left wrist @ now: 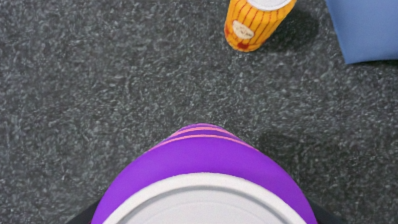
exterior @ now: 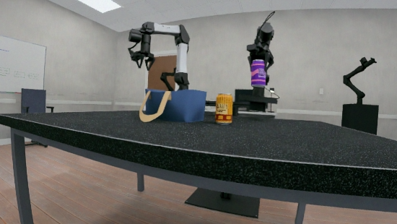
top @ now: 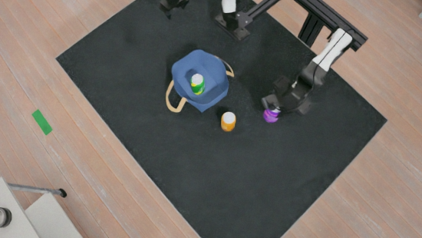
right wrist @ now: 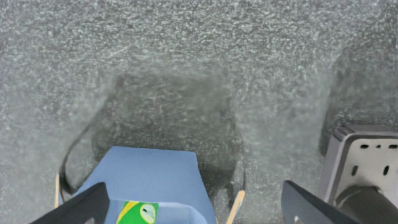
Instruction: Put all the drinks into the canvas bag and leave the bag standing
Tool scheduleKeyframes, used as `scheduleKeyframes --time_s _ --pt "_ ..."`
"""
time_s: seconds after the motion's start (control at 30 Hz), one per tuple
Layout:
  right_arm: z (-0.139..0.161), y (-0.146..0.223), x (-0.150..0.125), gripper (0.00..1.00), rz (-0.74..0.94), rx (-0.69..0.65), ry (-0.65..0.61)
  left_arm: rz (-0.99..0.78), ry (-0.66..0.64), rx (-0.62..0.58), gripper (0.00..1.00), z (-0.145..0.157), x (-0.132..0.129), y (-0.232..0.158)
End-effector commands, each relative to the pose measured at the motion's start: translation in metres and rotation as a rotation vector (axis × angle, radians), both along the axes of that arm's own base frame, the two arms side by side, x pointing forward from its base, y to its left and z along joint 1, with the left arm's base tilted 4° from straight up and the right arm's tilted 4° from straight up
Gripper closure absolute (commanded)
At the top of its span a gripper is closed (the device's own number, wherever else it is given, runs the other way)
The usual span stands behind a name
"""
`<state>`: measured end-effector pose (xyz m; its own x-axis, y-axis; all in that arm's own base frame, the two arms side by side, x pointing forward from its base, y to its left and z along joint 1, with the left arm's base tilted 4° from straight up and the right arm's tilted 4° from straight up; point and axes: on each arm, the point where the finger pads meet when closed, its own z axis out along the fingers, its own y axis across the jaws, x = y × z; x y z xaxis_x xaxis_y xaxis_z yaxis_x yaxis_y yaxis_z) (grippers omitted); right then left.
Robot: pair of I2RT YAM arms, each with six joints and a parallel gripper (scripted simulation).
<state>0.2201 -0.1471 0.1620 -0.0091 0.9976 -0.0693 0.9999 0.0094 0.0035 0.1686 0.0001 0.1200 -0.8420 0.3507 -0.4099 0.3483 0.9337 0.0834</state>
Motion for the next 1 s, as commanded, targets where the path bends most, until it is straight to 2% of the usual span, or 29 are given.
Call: scheduleKeyframes --time_s 0.0,0.07,0.1,0.17,0.2,0.3,0.5,0.73,0.77,0.97 --pt "0.003 -0.001 0.004 0.14 0.001 -0.023 -0.016 0.096 -0.053 0.027 0.30 0.005 0.018 -0.001" --pt "0.003 -0.001 0.004 0.14 0.001 -0.023 -0.016 0.096 -0.077 0.024 0.30 0.011 0.023 -0.007" --pt "0.003 -0.001 0.004 0.14 0.001 -0.023 -0.016 0.033 -0.074 0.025 0.30 0.013 0.022 -0.012" --pt "0.003 -0.001 0.004 0.14 0.001 -0.023 -0.016 0.033 -0.074 0.025 0.30 0.013 0.022 -0.012" --pt "0.003 -0.001 0.004 0.14 0.001 -0.023 -0.016 0.095 -0.072 0.022 0.30 0.008 0.024 -0.013" --pt "0.003 -0.001 0.004 0.14 0.001 -0.023 -0.016 0.039 -0.069 0.021 0.30 0.009 0.024 -0.019" --pt "0.003 -0.001 0.004 0.14 0.001 -0.023 -0.016 0.037 -0.095 -0.012 0.30 0.015 0.024 -0.020" --pt "0.003 -0.001 0.004 0.14 0.001 -0.023 -0.016 0.039 -0.079 0.014 0.30 0.014 0.027 -0.021" --pt "0.003 -0.001 0.004 0.14 0.001 -0.023 -0.016 0.088 -0.088 0.009 0.30 0.012 0.030 -0.024" --pt "0.003 -0.001 0.004 0.14 0.001 -0.023 -0.016 0.079 -0.102 -0.002 0.30 0.015 0.038 -0.046"
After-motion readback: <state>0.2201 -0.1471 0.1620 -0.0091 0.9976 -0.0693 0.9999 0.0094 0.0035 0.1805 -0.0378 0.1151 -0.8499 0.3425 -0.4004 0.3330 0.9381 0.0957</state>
